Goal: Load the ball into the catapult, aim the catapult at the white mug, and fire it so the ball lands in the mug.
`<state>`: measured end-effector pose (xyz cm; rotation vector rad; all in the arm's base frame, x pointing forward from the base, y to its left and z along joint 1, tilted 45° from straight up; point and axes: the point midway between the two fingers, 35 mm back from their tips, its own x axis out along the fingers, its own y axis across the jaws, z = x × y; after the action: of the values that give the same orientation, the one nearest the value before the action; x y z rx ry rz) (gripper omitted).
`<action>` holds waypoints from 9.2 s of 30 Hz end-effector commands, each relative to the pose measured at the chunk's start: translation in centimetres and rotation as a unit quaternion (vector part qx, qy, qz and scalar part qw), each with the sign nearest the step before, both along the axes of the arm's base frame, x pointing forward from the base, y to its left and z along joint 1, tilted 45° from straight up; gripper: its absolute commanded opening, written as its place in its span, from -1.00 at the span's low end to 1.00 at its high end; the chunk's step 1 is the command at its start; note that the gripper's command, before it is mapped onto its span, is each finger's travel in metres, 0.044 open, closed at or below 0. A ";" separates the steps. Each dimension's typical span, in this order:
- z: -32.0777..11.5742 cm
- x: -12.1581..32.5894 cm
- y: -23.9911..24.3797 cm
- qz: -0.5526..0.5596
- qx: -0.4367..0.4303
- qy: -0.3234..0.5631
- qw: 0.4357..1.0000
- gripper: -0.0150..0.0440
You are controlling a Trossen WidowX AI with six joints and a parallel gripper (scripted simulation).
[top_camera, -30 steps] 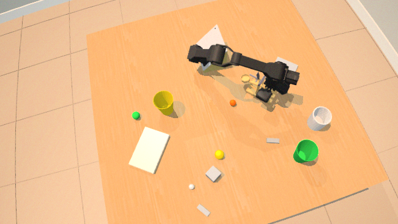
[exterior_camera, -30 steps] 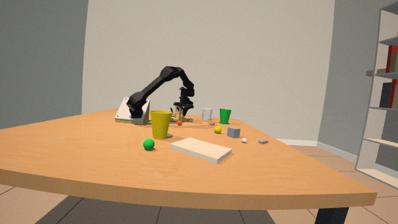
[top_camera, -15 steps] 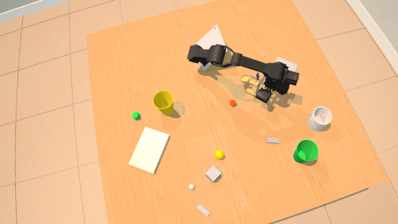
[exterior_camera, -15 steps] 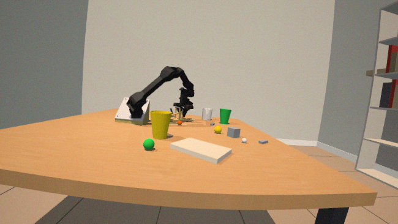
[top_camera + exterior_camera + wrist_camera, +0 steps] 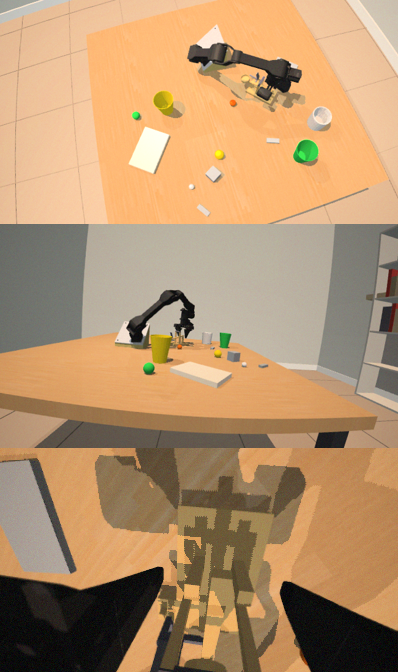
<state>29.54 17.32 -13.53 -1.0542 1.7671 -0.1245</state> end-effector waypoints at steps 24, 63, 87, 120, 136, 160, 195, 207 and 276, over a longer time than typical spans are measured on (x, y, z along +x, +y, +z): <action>1.6 -0.1 1.7 0.011 0.011 -0.011 1.000 1.00; -2.3 -0.4 -2.0 0.011 0.010 -0.011 1.000 1.00; 1.5 0.0 1.7 0.008 0.013 -0.012 1.000 -0.49; -1.9 -0.3 -1.4 0.011 0.010 -0.011 1.000 -0.49; -2.0 -0.3 -1.6 0.005 0.011 -0.010 1.000 0.04; 4.2 0.3 4.6 0.012 0.013 -0.011 1.000 1.00; -0.5 -0.3 -0.2 0.011 0.011 -0.011 1.000 1.00; -1.9 -0.5 -1.6 0.011 0.010 -0.011 1.000 1.00; -2.3 -0.4 -1.9 0.011 0.010 -0.011 1.000 -0.49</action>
<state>29.25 15.71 -15.56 -1.0436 1.7423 -0.1090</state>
